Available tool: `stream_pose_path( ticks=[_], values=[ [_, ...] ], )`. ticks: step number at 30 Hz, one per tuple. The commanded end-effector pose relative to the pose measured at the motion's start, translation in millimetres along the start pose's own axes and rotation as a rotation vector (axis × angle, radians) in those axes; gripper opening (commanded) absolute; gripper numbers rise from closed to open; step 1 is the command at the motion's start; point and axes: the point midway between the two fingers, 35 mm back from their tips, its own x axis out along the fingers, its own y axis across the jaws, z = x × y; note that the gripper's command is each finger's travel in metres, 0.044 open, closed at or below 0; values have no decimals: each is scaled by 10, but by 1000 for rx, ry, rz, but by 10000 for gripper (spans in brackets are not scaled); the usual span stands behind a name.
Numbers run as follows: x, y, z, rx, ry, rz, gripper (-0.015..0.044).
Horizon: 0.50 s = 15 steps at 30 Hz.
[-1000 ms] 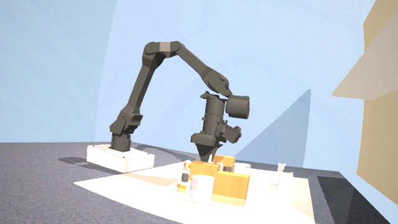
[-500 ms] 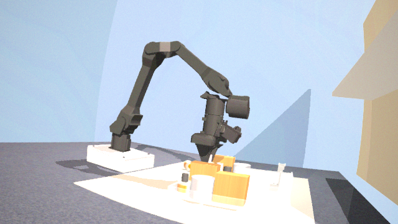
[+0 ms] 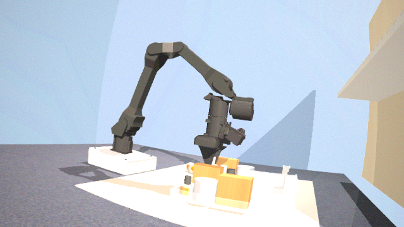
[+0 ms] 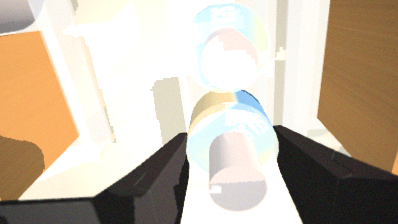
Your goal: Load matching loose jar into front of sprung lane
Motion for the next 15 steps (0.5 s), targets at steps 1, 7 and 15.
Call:
stream_pose_path(
  ticks=[1, 7, 15],
  values=[
    [-22, -8, 63, 5, -23, -5, 0],
    [-21, -8, 70, 5, -23, -5, 0],
    [-2, -8, 71, 5, -23, -5, 0]
  ],
)
